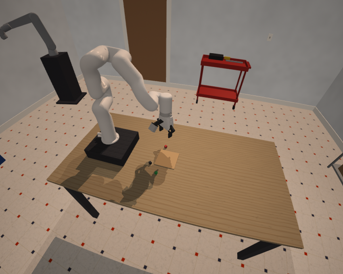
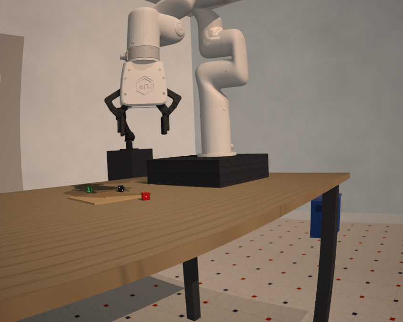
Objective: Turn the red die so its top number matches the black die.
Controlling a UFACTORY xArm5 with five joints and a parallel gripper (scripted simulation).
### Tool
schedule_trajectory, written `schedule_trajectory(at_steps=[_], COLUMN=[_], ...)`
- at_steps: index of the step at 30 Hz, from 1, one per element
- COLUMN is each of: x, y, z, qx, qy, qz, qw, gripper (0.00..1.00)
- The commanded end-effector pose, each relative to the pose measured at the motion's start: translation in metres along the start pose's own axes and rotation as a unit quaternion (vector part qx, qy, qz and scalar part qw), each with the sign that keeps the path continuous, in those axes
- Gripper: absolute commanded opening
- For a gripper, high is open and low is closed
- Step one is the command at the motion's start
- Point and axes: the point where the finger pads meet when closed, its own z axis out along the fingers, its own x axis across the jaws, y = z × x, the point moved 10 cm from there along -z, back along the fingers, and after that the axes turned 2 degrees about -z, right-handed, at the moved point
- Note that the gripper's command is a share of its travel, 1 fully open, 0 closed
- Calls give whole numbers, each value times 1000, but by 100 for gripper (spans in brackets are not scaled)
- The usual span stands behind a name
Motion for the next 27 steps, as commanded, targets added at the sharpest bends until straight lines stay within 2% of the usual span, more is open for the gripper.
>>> schedule_trajectory(at_steps=[1, 7, 14, 18, 22, 25, 27], x=[-1, -1, 0, 0, 0, 0, 0], y=[1, 1, 1, 1, 1, 1, 1], z=[-1, 0, 9, 14, 19, 19, 24], qx=[-1, -1, -1, -1, -1, -1, -1], qy=[-1, -1, -1, -1, -1, -1, 0], qz=[0, 18, 142, 208, 282, 283, 351], qw=[1000, 1000, 990, 978, 959, 959, 936], gripper=[100, 100, 100, 100, 100, 100, 100])
